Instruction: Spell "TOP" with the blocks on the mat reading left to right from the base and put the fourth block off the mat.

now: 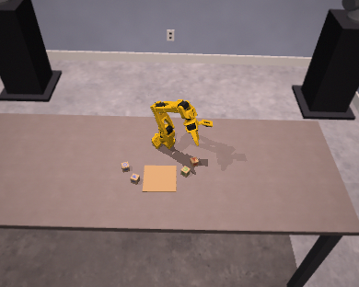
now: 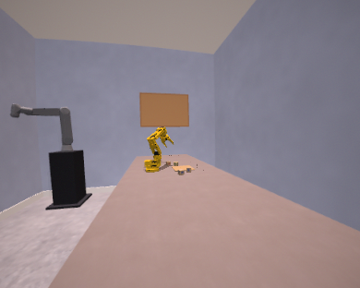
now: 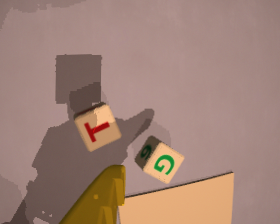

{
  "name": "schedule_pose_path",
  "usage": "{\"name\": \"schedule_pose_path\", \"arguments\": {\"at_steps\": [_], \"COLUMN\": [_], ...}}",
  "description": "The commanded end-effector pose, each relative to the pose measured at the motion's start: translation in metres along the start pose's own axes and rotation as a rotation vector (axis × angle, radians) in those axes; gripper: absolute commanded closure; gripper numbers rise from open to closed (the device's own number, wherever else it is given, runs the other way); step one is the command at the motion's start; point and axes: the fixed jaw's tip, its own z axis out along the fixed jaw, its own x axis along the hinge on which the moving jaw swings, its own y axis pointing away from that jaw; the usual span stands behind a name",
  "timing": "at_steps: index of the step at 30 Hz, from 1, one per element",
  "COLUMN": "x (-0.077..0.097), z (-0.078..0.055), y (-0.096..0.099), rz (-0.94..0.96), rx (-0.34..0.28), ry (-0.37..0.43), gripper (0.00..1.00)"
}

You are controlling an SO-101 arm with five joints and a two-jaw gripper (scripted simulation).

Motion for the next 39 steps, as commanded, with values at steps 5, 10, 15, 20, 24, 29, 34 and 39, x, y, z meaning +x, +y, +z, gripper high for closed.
{"name": "schedule_pose_path", "arguments": {"at_steps": [5, 10, 15, 20, 24, 29, 34, 39], "x": [-0.006, -0.004, -0.004, -0.003, -0.002, -0.001, -0.001, -0.001], "z": [-0.009, -0.008, -0.007, -0.007, -0.006, -0.006, -0.005, -0.004], "y": [-0.009, -0.011, -0.012, -0.014, -0.016, -0.018, -0.02, -0.023], "rz": [-0.288, -0.487, -0.609, -0.816, -0.984, -1.111, -1.321, -1.53], "rx": [0.064, 0.071, 0.075, 0.081, 0.085, 0.088, 0.092, 0.095], "ry": [-0.055, -0.047, -0.042, -0.032, -0.024, -0.017, -0.005, 0.007], "gripper": [0.65, 0.65, 0.65, 0.65, 0.65, 0.65, 0.65, 0.65]}}
